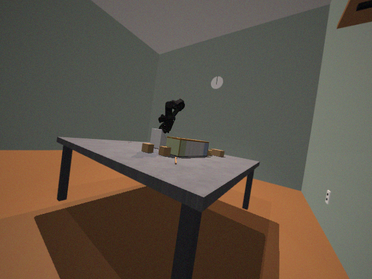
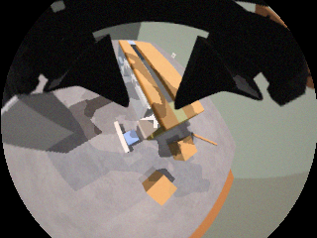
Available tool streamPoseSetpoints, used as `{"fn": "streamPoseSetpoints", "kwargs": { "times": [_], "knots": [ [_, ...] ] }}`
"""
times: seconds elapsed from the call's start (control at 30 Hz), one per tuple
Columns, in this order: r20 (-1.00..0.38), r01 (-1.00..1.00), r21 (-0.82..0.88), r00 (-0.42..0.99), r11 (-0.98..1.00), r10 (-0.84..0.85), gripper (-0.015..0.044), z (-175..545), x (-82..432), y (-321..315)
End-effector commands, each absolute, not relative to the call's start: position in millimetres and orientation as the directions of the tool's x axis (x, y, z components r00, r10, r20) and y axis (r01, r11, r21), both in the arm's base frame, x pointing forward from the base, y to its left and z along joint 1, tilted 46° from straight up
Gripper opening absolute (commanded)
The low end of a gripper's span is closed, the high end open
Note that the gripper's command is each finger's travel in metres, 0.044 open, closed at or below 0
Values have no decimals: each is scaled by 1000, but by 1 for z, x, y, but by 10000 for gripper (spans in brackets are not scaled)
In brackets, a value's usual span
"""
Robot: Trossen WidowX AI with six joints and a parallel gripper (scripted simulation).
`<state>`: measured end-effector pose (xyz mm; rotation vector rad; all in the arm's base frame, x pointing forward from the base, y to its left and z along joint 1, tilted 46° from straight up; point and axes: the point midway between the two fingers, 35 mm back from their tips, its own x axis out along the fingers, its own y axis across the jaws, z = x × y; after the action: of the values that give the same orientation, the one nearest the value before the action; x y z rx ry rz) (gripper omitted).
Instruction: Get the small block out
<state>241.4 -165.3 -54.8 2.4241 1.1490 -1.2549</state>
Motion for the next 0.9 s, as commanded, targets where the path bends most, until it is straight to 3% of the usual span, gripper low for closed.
{"fn": "streamPoseSetpoints", "kwargs": {
  "times": [0.0,0.1,0.6,0.87],
  "knots": [
    [-692,-53,-658,436,-752,575,285,-62,228,-167],
    [-686,-163,-693,446,-702,574,285,-62,227,-168],
    [-687,-163,-693,446,-702,574,285,-65,228,-166],
    [-683,-162,-697,448,-699,577,285,-127,229,-98]
  ]
}}
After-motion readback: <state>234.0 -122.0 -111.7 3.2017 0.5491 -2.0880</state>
